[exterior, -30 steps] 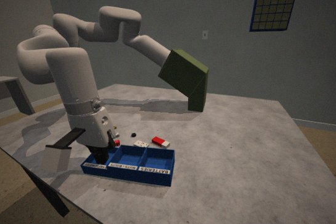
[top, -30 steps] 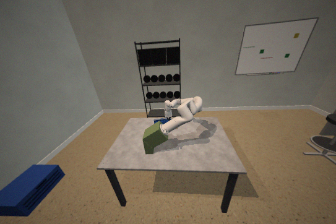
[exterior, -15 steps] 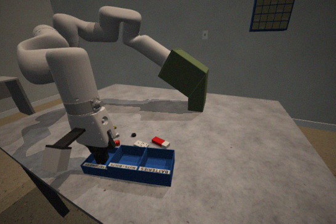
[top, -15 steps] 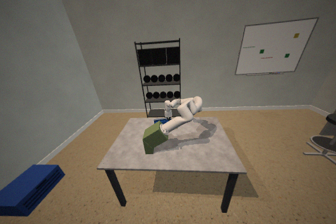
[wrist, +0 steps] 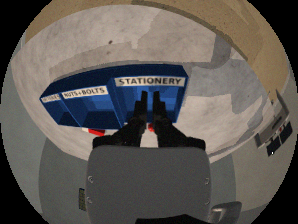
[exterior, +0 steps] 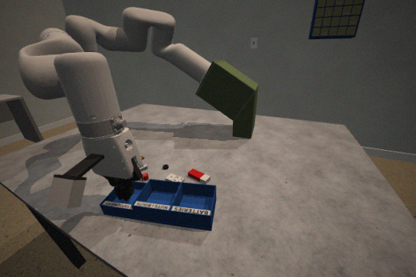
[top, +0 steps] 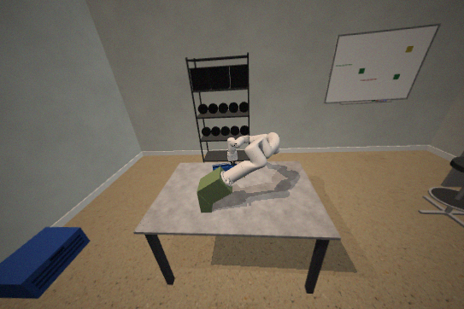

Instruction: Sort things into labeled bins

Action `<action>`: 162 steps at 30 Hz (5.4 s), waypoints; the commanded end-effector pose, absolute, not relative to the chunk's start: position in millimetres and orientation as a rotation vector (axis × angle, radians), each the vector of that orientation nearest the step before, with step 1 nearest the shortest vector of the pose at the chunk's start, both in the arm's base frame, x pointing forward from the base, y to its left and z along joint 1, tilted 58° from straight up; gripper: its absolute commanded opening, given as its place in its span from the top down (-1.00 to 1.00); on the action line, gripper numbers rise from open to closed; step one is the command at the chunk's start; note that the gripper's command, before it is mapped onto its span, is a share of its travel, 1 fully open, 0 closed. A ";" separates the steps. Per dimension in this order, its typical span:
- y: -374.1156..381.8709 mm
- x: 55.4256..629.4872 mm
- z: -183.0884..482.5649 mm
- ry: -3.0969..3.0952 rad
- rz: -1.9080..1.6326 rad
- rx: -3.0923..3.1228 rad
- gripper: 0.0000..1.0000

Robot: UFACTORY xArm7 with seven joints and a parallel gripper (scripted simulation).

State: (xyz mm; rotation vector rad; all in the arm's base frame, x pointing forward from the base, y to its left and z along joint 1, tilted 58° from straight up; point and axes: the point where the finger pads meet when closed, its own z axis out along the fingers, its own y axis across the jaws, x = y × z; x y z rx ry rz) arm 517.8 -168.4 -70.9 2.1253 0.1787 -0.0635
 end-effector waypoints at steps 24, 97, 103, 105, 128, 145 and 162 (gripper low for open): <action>-123.6 517.6 -43.7 0.181 -0.059 2.127 0.85; -131.3 493.4 -144.3 0.181 -0.060 2.128 0.85; -131.3 493.4 -144.3 0.181 -0.060 2.128 0.85; -131.3 493.4 -144.3 0.181 -0.060 2.128 0.85; -125.7 493.2 -140.8 0.181 -0.060 2.128 0.85; -108.8 492.6 -130.1 0.181 -0.060 2.128 0.85; -75.9 489.7 -120.9 0.181 -0.060 2.128 0.85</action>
